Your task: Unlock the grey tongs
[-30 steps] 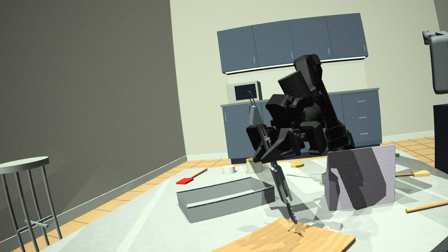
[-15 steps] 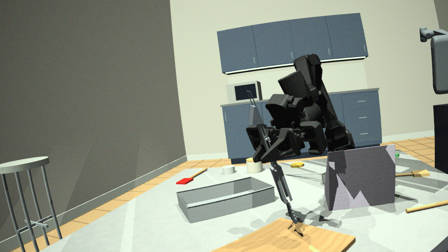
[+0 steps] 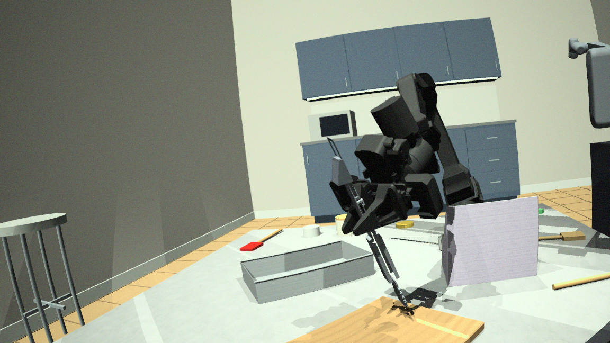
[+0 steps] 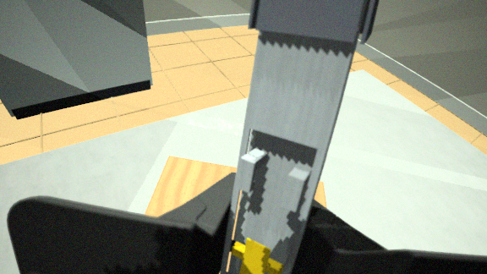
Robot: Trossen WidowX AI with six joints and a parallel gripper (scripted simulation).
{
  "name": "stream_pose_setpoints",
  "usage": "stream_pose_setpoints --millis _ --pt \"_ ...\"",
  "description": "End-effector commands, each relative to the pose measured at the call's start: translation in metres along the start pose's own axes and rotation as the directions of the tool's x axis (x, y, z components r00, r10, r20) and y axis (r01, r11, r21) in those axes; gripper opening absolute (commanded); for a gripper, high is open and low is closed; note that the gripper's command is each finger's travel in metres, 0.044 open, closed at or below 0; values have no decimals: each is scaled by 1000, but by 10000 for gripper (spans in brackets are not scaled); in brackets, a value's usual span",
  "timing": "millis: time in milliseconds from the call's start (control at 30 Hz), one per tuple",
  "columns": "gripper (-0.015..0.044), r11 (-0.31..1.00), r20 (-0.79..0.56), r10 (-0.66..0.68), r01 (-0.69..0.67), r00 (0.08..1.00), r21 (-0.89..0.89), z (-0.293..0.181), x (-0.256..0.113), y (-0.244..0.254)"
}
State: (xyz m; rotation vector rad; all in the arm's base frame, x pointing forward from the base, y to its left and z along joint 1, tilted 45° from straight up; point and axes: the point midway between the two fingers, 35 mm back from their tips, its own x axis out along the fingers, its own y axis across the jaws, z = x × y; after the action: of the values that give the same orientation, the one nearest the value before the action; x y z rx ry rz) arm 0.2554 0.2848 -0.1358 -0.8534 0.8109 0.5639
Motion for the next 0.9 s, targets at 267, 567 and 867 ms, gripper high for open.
stream_pose_setpoints --millis 267,567,867 --pt "-150 1000 -125 19 -18 992 13 3 25 6" --pt "-150 1000 -231 29 -26 972 17 -1 39 10" --pt "-150 999 -336 36 -30 941 23 -7 51 11"
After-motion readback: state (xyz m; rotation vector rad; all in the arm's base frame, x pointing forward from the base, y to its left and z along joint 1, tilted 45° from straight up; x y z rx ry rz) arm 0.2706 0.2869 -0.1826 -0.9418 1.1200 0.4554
